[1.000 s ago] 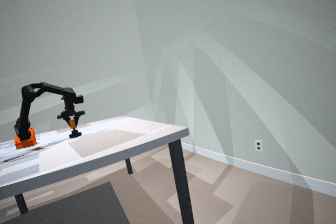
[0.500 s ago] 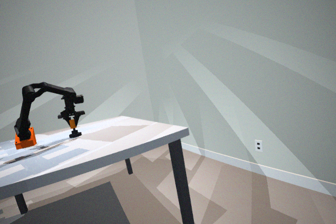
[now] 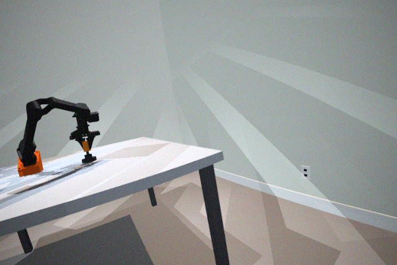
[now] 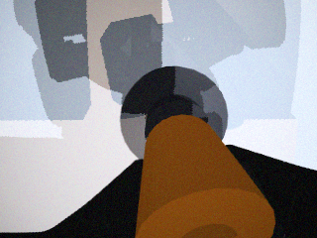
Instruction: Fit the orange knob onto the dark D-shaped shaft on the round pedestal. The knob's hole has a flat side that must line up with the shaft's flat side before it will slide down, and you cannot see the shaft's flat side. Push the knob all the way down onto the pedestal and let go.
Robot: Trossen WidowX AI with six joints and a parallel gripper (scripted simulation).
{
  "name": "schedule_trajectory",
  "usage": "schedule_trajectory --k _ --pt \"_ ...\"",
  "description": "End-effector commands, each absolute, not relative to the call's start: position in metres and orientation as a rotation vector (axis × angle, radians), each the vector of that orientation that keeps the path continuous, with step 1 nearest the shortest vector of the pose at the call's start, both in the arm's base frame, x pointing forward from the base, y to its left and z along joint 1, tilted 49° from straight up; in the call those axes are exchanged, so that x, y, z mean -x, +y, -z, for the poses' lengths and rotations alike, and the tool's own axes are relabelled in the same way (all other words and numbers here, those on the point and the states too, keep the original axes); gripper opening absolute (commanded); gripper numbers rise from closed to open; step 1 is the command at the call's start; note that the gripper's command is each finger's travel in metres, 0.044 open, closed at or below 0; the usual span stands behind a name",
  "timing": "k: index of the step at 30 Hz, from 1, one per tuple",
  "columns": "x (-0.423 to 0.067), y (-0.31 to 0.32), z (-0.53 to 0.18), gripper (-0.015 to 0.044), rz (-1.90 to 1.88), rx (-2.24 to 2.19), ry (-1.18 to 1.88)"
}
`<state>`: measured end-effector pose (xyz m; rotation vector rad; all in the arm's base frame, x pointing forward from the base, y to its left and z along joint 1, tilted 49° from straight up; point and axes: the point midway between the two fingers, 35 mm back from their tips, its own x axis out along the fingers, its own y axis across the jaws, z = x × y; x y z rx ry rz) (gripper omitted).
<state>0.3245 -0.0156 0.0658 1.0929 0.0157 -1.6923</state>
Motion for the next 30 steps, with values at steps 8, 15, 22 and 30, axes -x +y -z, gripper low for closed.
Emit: schedule_trajectory --k 8,15,22,30 --pt "-0.3226 -0.0154 -0.0660 0.0000 1.688 -1.098 0.013" --pt "-0.3238 -0.0156 -0.0659 0.0000 1.688 -1.098 0.013" --pt "-0.3238 -0.0183 -0.0642 0.0000 1.688 -1.098 0.013" --pt "-0.3237 -0.0232 -0.0605 0.0000 1.688 -1.100 0.010"
